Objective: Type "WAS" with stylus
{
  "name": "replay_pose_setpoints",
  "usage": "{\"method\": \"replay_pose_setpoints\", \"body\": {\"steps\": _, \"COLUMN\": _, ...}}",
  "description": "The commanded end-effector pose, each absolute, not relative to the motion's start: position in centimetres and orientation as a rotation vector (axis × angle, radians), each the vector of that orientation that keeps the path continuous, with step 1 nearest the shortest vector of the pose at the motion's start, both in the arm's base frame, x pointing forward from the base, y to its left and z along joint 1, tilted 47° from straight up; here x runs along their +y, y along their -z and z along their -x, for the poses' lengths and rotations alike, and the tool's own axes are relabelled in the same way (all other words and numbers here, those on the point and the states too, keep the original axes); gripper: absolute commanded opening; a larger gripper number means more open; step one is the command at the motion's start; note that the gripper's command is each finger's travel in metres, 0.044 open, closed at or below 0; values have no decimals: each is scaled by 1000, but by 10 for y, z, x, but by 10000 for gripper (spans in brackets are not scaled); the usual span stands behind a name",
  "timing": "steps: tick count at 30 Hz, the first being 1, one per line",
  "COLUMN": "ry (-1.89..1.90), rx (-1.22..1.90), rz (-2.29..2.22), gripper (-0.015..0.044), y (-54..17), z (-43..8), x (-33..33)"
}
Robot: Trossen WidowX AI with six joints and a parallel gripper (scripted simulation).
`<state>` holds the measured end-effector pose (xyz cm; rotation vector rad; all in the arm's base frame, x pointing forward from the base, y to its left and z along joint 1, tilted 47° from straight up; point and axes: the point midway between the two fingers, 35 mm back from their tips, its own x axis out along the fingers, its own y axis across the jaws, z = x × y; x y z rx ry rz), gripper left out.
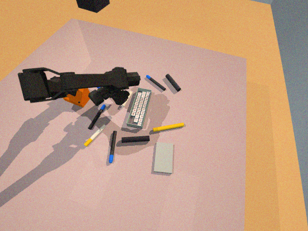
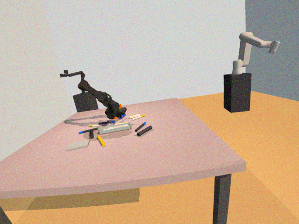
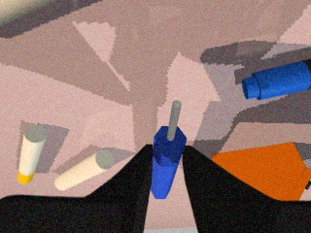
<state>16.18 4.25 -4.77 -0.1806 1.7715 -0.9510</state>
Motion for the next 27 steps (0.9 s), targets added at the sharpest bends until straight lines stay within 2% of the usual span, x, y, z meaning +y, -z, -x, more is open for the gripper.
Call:
{"method": "replay_pose_setpoints", "body": {"steps": 1, "ry": 946, "rx": 1766, "rz": 169, "gripper": 0, "y": 34, "z": -162, "x": 58}}
{"method": "replay_pose_setpoints", "body": {"steps": 8, "ry": 889, "rx": 1780, "rz": 243, "gripper": 0, "y": 35, "z": -162, "x": 59}}
{"method": "replay_pose_setpoints", "body": {"steps": 27, "ry": 285, "rx": 1907, "rz": 1134, "gripper": 0, "y": 44, "z": -161, "x": 63}}
